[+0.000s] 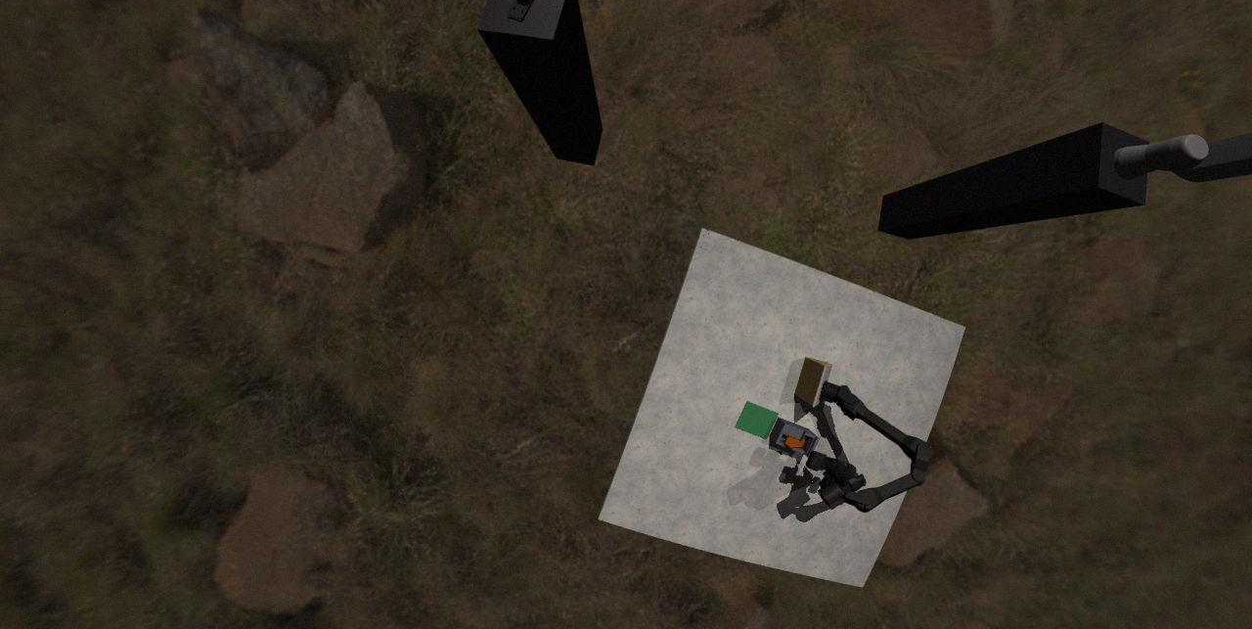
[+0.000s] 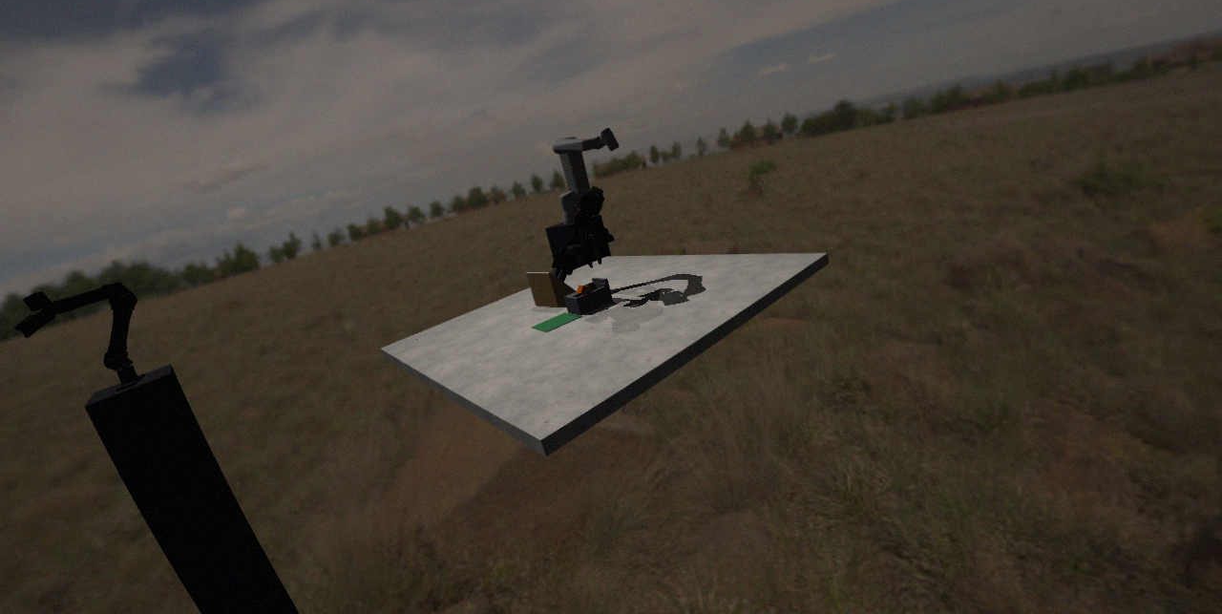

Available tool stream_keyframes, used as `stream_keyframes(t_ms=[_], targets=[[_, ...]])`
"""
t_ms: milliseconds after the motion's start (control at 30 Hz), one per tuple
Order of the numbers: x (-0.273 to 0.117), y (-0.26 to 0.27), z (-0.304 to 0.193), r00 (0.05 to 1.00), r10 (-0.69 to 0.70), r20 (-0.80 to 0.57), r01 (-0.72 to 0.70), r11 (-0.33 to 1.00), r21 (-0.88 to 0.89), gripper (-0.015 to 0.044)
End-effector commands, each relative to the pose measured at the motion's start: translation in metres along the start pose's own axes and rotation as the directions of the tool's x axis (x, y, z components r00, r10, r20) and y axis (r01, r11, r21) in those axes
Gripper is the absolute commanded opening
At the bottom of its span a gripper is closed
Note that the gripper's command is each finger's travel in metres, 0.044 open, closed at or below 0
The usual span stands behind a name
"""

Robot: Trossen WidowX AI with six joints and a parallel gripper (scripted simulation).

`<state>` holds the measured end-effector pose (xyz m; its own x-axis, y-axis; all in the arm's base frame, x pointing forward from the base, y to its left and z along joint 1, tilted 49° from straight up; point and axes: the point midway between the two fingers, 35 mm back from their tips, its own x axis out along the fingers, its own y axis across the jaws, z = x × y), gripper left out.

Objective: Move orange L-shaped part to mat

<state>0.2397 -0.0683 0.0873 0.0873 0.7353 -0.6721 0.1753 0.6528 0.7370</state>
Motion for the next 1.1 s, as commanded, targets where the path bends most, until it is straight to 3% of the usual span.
stream_keyframes(t_ms=[0, 200, 1067], targets=[[0.013, 0.000, 0.000, 1.000, 0.002, -0.005, -0.002, 1.000, 0.002, 0.0180], [0.068, 0.003, -0.004, 1.000, 0.009, -0.018, -0.009, 1.000, -0.003, 0.0180], [0.102, 0.003, -0.004, 1.000, 0.010, -0.018, -0.010, 1.000, -0.003, 0.0180]])
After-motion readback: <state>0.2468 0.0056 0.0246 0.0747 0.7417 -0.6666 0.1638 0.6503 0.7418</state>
